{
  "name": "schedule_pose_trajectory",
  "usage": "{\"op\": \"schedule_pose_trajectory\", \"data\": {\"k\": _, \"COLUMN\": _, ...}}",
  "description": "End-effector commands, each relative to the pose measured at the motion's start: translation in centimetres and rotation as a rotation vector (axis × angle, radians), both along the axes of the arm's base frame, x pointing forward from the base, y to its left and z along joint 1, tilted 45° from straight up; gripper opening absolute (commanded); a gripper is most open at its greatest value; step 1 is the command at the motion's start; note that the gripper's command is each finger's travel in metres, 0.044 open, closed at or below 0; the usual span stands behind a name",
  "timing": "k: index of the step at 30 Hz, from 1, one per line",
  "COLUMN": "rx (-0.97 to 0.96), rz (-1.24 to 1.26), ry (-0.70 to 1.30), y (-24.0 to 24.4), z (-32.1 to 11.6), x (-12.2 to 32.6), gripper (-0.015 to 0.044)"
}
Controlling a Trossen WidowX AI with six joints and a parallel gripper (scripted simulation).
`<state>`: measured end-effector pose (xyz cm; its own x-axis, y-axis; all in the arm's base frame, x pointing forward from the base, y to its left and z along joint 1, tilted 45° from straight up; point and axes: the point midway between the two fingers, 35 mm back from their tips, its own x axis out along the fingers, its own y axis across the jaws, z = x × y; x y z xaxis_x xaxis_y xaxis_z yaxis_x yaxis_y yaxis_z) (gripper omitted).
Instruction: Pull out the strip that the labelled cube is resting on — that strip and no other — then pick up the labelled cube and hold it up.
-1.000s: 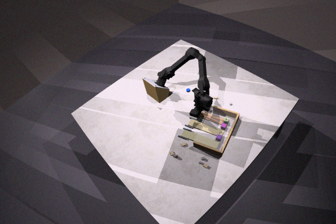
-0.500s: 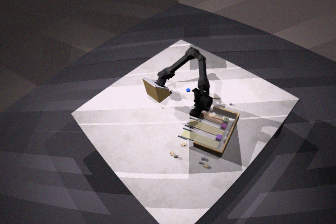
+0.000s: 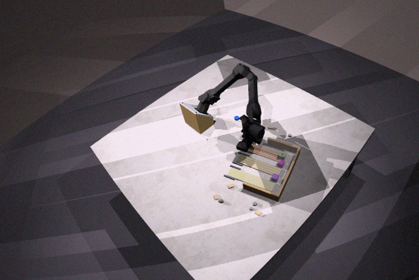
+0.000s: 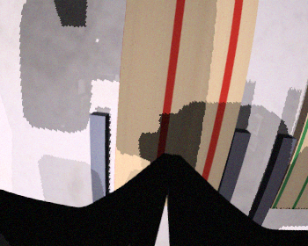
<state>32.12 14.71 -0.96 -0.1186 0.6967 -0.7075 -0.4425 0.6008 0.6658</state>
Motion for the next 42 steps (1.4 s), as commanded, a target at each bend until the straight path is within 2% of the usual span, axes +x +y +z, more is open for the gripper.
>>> {"op": "schedule_pose_trajectory", "data": {"k": 1, "rx": -0.003, "rz": 0.005, "ry": 0.012, "y": -0.2, "z": -0.4, "x": -1.0, "gripper": 0.0000}}
{"op": "schedule_pose_trajectory", "data": {"k": 42, "rx": -0.004, "rz": 0.005, "ry": 0.015, "y": -2.7, "z": -2.0, "x": -6.6, "gripper": 0.0000}}
